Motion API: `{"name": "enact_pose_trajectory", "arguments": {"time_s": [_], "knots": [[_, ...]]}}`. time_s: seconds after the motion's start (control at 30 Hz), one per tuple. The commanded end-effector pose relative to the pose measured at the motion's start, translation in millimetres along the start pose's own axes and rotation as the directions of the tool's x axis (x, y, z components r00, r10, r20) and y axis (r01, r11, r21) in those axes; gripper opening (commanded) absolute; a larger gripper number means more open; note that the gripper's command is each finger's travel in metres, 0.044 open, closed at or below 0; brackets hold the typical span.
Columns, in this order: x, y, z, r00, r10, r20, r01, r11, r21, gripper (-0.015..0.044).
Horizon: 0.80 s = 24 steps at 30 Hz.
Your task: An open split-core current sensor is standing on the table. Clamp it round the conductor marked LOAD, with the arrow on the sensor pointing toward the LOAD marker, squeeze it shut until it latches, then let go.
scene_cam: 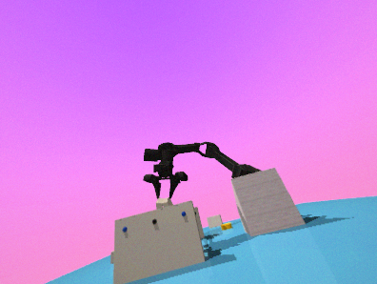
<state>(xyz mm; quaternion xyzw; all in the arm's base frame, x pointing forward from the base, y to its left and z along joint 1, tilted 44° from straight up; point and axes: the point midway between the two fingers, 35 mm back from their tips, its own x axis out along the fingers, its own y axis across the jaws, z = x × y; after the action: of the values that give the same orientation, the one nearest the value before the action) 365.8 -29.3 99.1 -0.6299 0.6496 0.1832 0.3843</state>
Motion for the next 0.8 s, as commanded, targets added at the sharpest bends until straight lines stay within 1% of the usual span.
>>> {"name": "enact_pose_trajectory", "arguments": {"time_s": [0.0, 0.13, 0.77], "knots": [[3, -12, 1, 1.0, -0.022, -0.005, 0.022, 0.996, -0.091, 0.0], [7, -22, 0, 0.999, -0.037, -0.009, 0.035, 0.984, -0.177, 0.0], [34, -24, 1, 0.999, -0.038, -0.009, 0.035, 0.983, -0.178, 0.0]]}}
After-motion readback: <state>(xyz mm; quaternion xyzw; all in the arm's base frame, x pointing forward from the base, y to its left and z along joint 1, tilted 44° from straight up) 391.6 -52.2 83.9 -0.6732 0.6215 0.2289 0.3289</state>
